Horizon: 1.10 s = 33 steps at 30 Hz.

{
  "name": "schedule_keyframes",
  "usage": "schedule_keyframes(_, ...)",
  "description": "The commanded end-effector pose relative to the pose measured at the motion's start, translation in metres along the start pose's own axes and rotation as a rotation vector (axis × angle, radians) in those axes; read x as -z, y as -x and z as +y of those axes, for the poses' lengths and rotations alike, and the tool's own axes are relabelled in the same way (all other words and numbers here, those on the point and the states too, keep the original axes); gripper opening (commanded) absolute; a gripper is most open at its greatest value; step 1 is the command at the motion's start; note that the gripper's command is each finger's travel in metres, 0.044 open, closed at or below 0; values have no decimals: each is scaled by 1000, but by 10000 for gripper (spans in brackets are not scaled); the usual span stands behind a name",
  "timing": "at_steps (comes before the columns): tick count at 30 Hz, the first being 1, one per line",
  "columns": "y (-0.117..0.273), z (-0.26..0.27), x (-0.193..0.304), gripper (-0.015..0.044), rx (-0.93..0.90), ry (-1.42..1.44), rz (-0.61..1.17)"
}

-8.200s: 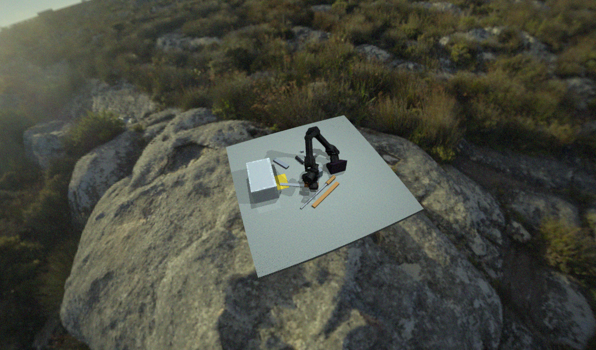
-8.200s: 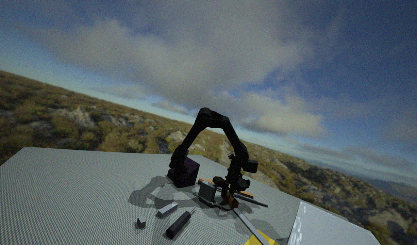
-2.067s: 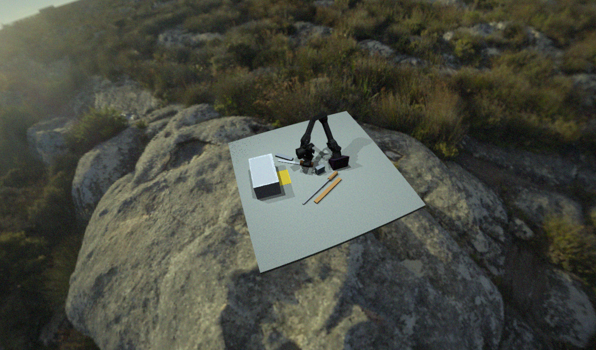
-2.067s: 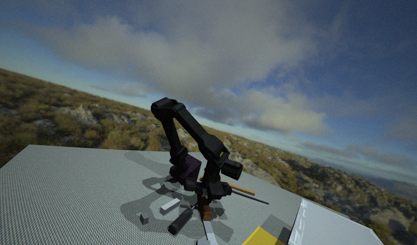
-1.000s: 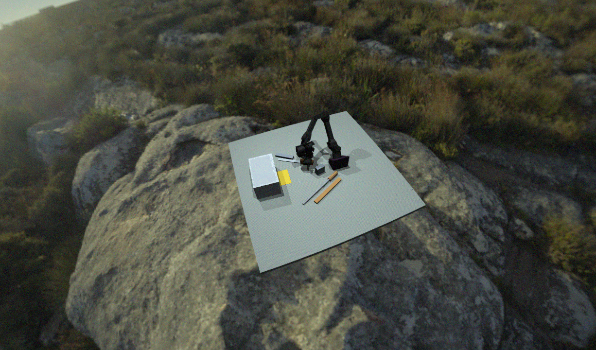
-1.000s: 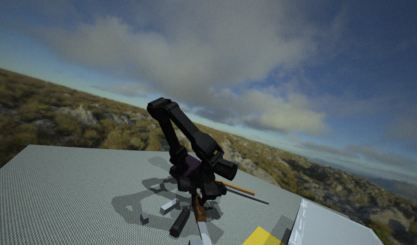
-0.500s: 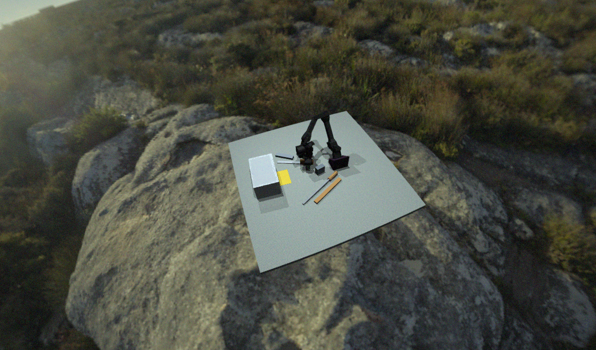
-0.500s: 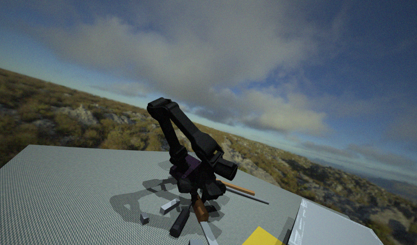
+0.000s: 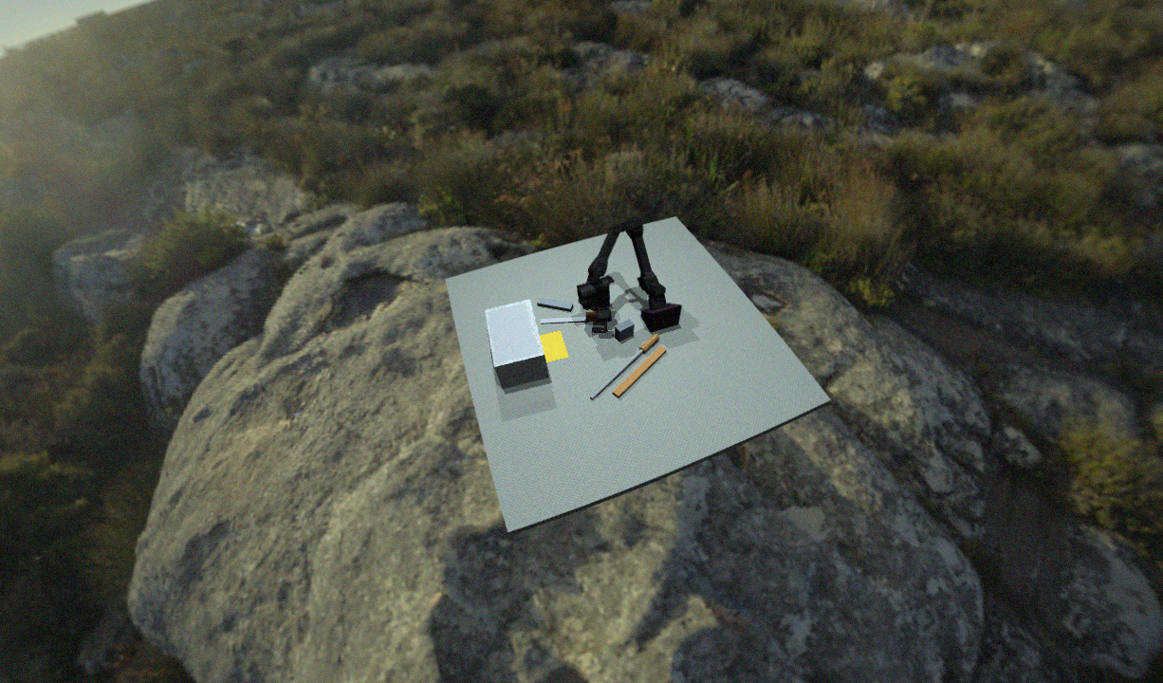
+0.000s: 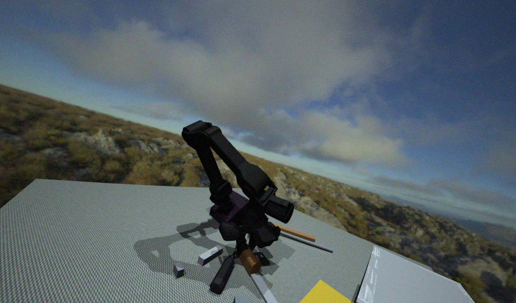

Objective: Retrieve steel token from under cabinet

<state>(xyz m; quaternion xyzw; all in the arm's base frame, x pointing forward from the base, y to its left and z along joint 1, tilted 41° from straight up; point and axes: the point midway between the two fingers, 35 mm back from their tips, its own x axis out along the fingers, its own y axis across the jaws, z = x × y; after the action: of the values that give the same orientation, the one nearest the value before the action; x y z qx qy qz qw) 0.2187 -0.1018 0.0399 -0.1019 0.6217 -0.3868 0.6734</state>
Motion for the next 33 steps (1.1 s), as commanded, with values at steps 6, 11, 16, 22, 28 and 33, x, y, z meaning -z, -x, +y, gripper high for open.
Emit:
schedule_keyframes(6,0,0,0,0,0,82,-2)
schedule_keyframes(11,0,0,0,0,0,122,-2)
schedule_keyframes(16,0,0,0,0,0,161,-2)
schedule_keyframes(22,0,0,0,0,0,209,-2)
schedule_keyframes(28,0,1,0,0,0,256,-2)
schedule_keyframes(33,0,1,0,0,0,296,-2)
